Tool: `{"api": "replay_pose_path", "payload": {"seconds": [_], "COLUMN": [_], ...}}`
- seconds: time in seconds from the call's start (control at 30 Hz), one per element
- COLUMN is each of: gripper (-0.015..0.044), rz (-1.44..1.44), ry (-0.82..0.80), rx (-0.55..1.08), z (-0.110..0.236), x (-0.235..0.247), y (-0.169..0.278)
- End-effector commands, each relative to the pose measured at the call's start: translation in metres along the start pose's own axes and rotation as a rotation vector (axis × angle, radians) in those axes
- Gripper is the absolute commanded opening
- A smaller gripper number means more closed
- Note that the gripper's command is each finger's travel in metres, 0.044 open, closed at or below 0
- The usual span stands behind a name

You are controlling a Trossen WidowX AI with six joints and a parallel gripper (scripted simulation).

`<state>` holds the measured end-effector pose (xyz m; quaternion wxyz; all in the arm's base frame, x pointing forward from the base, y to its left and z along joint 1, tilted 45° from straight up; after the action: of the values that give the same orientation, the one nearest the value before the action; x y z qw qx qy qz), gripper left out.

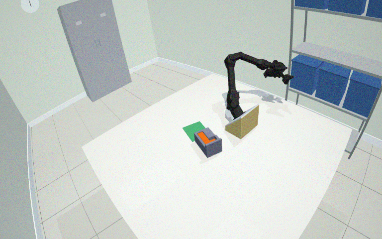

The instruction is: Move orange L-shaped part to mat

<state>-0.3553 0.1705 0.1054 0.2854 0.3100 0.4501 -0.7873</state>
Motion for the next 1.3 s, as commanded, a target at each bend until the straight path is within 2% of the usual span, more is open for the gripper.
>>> {"api": "replay_pose_path", "payload": {"seconds": [0.0, 0.23, 0.27, 0.57, 0.8, 0.97, 1.1, 1.27], "gripper": [0.0374, 0.0190, 0.0180, 0.0180, 0.0180, 0.0180, 0.0180, 0.0180], "rz": [-0.004, -0.004, 0.007, -0.189, -0.290, -0.407, -0.558, -0.780], "ry": [0.003, 0.036, 0.034, 0.166, 0.225, 0.269, 0.327, 0.472], "rx": [0.008, 0.137, 0.162, 0.518, 0.785, 0.949, 1.116, 1.316], "z": [-0.003, -0.046, -0.053, -0.159, -0.215, -0.234, -0.246, -0.248], "x": [-0.002, -0.030, -0.036, -0.122, -0.189, -0.227, -0.266, -0.315], "y": [0.000, 0.005, 0.006, 0.046, 0.103, 0.142, 0.190, 0.253]}}
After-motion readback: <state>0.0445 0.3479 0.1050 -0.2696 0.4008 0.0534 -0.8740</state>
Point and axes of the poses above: the point midway between the two fingers, 35 mm back from their tips, its own z axis back along the fingers, its own x axis across the jaws, y = z × x, the point moved 10 cm from there along z, back along the fingers, and after that the axes turned 6 degrees about -z, right-handed, at the moved point
